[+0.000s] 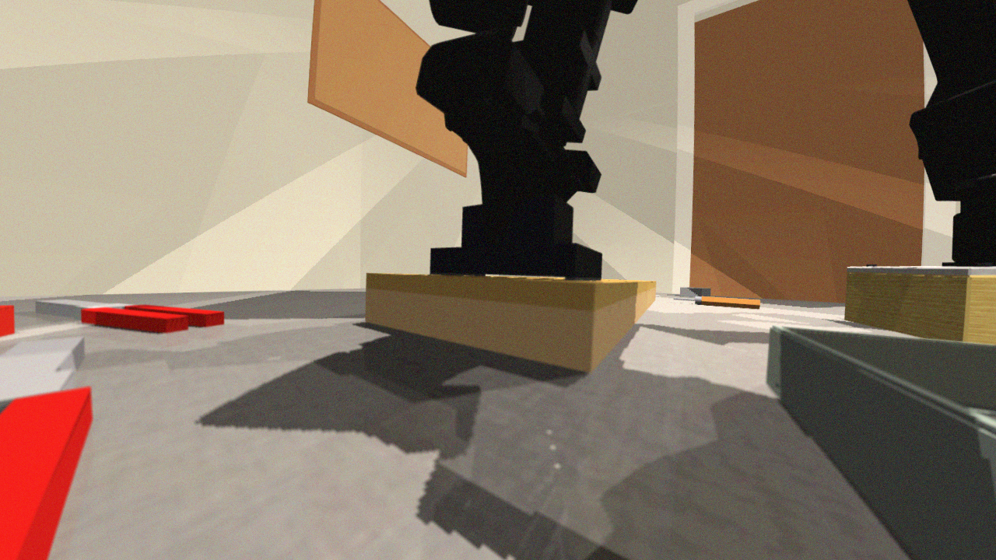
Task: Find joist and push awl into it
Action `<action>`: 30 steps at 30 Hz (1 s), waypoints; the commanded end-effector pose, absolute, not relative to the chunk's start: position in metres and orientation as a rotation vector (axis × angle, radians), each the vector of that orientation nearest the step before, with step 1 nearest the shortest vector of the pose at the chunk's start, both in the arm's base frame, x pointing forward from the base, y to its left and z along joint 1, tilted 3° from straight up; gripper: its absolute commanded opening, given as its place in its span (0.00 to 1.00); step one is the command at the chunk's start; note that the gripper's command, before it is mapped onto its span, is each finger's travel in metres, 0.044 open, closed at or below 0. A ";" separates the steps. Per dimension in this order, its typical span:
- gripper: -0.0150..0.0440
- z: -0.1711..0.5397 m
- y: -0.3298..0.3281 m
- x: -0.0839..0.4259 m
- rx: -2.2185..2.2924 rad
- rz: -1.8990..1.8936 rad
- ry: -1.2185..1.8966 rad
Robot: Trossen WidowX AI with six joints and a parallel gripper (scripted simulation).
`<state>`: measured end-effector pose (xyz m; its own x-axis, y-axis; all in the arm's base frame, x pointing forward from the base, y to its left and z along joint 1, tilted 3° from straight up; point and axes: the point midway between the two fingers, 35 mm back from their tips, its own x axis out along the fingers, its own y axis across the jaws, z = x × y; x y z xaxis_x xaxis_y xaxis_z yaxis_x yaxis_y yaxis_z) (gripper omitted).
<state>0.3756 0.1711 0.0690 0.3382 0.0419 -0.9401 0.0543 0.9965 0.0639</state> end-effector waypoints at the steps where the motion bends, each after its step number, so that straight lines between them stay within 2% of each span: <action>1: 0.25 0.068 0.178 0.377 0.091 -0.012 1.228; 12: 0.25 0.068 0.174 0.376 0.091 -0.012 1.228; 30: 0.25 0.065 0.127 0.374 0.087 -0.015 1.228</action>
